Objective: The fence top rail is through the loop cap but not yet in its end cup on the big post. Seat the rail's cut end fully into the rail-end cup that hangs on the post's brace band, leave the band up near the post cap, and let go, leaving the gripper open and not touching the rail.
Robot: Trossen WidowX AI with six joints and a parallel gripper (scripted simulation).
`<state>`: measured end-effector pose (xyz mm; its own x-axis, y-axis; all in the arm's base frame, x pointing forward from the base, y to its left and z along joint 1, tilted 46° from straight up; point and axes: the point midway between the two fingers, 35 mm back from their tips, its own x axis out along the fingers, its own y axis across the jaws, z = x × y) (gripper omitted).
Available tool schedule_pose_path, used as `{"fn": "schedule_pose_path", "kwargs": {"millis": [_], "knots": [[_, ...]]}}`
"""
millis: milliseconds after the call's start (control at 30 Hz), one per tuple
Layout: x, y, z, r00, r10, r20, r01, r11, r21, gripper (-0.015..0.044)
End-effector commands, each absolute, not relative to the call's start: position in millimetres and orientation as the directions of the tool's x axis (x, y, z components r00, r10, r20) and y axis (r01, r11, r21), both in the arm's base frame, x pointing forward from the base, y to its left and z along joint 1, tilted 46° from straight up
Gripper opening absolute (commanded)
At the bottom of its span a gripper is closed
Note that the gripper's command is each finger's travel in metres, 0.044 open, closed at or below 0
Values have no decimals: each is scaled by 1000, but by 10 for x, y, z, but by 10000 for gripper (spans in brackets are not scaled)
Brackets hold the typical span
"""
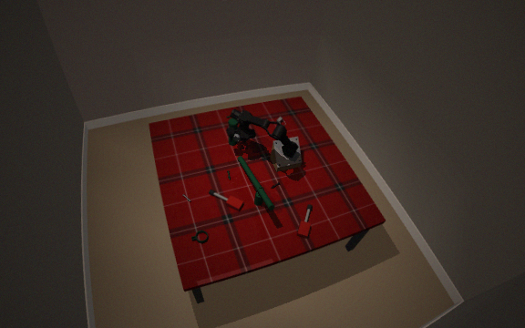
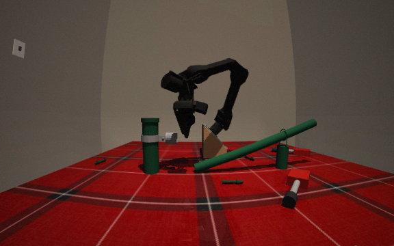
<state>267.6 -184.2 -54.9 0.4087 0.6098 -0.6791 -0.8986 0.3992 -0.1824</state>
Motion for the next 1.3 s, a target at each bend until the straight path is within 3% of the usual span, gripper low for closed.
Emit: {"fn": "schedule_pose_path", "kwargs": {"millis": [0, 267, 533, 1167, 1267], "knots": [[2675, -1839, -293, 445, 593, -671, -822, 567, -45, 440], [2600, -1752, 367, 536, 540, -650, -365, 841, 399, 440], [2472, -1578, 881, 611, 492, -620, 159, 691, 705, 440], [2468, -1574, 891, 612, 491, -620, 170, 684, 710, 440], [2500, -1532, 872, 590, 509, -627, 92, 729, 679, 440]]}}
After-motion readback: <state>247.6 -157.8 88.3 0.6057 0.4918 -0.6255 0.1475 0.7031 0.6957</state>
